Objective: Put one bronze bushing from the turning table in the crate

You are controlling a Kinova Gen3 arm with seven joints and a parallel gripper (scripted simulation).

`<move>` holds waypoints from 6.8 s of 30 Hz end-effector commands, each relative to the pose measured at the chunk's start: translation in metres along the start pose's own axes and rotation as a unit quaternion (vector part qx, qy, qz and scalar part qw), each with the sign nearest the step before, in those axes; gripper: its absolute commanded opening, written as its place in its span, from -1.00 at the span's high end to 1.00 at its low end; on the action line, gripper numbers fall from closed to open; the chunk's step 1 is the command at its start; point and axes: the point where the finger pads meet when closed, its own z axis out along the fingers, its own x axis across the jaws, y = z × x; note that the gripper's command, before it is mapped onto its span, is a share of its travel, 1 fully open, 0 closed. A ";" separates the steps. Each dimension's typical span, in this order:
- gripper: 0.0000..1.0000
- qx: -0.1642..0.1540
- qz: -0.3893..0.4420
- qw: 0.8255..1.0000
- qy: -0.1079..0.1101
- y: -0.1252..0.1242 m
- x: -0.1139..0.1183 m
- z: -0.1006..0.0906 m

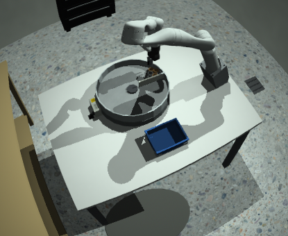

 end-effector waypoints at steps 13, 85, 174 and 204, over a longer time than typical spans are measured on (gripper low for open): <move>0.21 -0.001 0.000 1.000 0.000 0.001 0.000 0.004; 0.21 -0.001 0.000 1.000 0.000 0.001 0.000 0.026; 1.00 -0.001 0.000 1.000 0.000 0.001 0.000 0.046; 1.00 -0.001 0.001 1.000 0.000 0.001 0.001 0.046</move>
